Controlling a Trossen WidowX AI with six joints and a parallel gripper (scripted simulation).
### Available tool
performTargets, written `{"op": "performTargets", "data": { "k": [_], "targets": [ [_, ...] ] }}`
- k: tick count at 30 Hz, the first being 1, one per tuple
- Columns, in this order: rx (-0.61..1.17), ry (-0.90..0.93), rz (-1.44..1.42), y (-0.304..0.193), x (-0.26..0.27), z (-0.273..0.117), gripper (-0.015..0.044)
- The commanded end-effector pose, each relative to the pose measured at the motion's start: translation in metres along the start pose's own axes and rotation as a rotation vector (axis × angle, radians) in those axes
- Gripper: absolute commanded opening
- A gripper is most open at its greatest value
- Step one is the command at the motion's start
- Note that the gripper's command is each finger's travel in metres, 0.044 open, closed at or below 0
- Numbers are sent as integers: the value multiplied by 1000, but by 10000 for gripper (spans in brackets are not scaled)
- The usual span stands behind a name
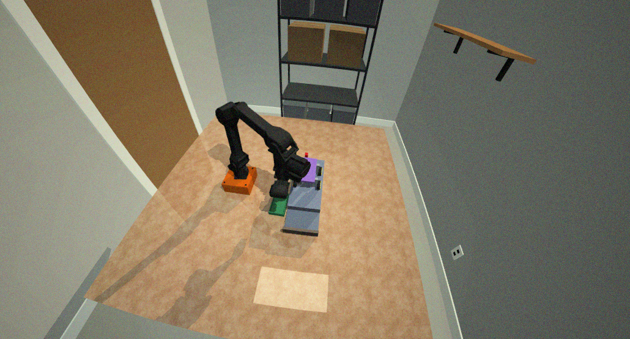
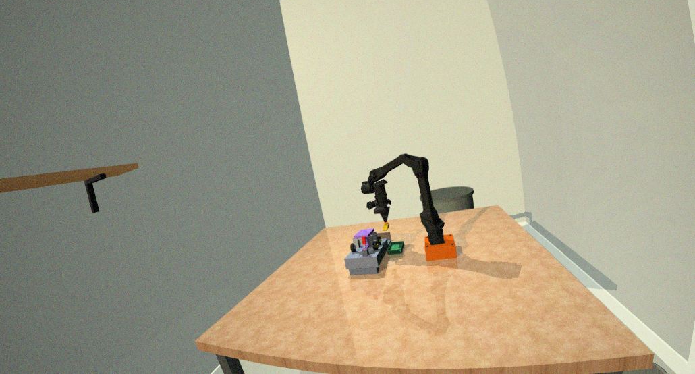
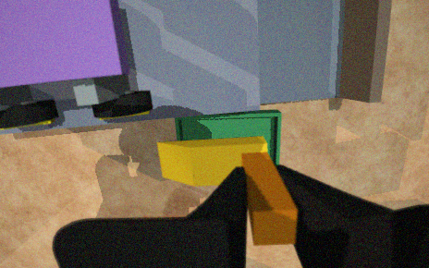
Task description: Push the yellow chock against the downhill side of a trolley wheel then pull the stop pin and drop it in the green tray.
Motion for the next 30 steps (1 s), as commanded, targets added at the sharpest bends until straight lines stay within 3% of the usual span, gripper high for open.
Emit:
{"op": "performTargets", "data": {
  "k": [1, 6, 30],
  "targets": [
    [-1, 11, -4, 5, -9, -1, 0],
    [15, 99, -4, 6, -17, -1, 0],
    [13, 99, -4, 35, -13, 14, 0]
  ]
}}
Point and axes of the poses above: the point midway between the two fingers, 35 mm back from their tips, its own z axis out along the fingers, its own x axis across the jaws, y = z × x, the point moved 5 cm from there along -z, back along the fingers, and after that the axes turned 11 degrees about z, right-handed, at the moved point
